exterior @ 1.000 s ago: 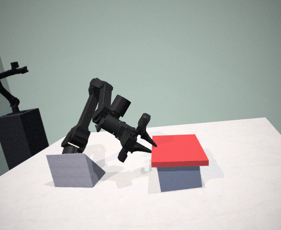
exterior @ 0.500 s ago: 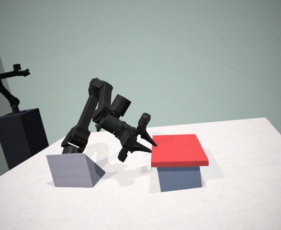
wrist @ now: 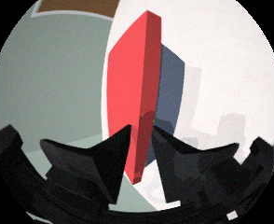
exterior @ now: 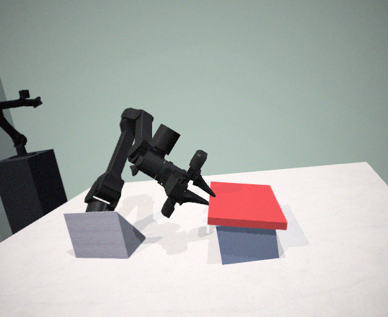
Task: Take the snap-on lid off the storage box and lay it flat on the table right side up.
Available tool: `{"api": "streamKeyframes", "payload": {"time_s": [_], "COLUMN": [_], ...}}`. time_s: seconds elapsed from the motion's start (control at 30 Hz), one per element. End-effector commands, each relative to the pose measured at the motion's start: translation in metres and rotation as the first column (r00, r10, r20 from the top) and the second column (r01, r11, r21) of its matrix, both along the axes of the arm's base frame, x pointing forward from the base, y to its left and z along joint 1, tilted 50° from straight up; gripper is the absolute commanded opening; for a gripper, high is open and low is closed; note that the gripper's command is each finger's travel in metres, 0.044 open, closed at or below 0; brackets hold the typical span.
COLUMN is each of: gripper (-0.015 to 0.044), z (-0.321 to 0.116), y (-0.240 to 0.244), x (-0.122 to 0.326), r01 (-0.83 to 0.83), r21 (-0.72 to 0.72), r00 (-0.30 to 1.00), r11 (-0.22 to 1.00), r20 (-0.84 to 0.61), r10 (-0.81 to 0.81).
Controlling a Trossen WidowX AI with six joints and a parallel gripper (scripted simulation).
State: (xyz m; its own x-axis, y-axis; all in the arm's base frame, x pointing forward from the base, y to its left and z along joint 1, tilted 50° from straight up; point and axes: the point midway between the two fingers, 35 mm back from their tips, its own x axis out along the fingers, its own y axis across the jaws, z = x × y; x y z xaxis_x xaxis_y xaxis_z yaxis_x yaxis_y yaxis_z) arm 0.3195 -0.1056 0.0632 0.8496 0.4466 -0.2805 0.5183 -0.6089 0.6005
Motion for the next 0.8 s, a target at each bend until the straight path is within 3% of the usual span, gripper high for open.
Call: {"api": "streamKeyframes", "payload": {"time_s": [0.0, 0.77], "gripper": [0.0000, 0.0000], "z": [0.009, 0.030], "y": [-0.008, -0.031], "x": [0.001, 0.004], "r01": [0.005, 0.005], "r21": [-0.015, -0.016], "r00": [1.000, 1.000], "r11": [1.000, 1.000], "r20": [0.015, 0.015], "r10": [-0.005, -0.005]}}
